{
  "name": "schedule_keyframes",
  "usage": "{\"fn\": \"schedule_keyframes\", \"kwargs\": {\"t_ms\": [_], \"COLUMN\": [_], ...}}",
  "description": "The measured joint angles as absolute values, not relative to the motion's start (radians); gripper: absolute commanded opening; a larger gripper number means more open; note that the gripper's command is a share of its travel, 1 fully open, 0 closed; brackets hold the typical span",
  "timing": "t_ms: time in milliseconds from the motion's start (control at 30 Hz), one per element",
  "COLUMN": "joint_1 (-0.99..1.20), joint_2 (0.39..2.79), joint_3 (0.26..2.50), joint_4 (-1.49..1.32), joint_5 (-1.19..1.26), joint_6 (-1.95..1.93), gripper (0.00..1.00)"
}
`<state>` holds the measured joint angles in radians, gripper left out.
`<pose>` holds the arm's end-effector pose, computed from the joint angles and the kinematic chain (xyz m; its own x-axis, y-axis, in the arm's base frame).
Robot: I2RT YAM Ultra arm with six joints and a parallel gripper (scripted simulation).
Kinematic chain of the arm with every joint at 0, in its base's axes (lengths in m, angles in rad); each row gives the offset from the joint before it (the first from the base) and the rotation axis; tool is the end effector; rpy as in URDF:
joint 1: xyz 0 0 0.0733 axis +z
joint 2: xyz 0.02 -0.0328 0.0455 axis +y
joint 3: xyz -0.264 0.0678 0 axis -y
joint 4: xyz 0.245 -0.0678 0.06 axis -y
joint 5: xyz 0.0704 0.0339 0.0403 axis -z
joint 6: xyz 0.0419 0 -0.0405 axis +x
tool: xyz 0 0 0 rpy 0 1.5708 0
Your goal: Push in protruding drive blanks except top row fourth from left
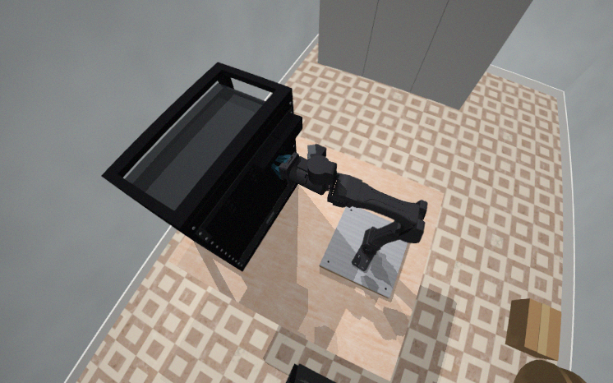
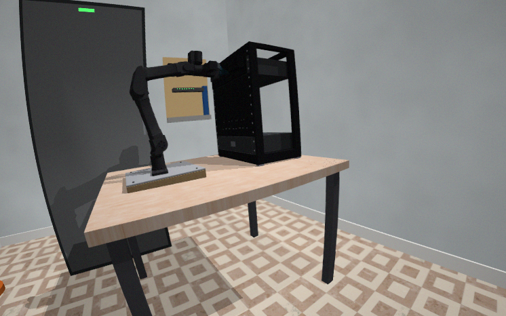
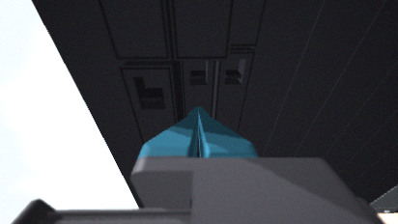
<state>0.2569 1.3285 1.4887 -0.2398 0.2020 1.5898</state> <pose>0.2920 0.0692 0.4643 -0.0540 0.9985 0.0030 0.0779 0.0012 0.9970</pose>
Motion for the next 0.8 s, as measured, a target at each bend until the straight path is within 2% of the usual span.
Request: {"fn": "schedule_keyframes", "kwargs": {"t_ms": [500,800], "joint_1": [0.265,0.336], "joint_2": [1.319,1.113], "joint_3": [1.469,1.341], "joint_4": [-0.224,-0.292], "joint_5": [0.206,0.233], "joint_6": [1.590,1.590], "gripper": [0.00,0.00]}}
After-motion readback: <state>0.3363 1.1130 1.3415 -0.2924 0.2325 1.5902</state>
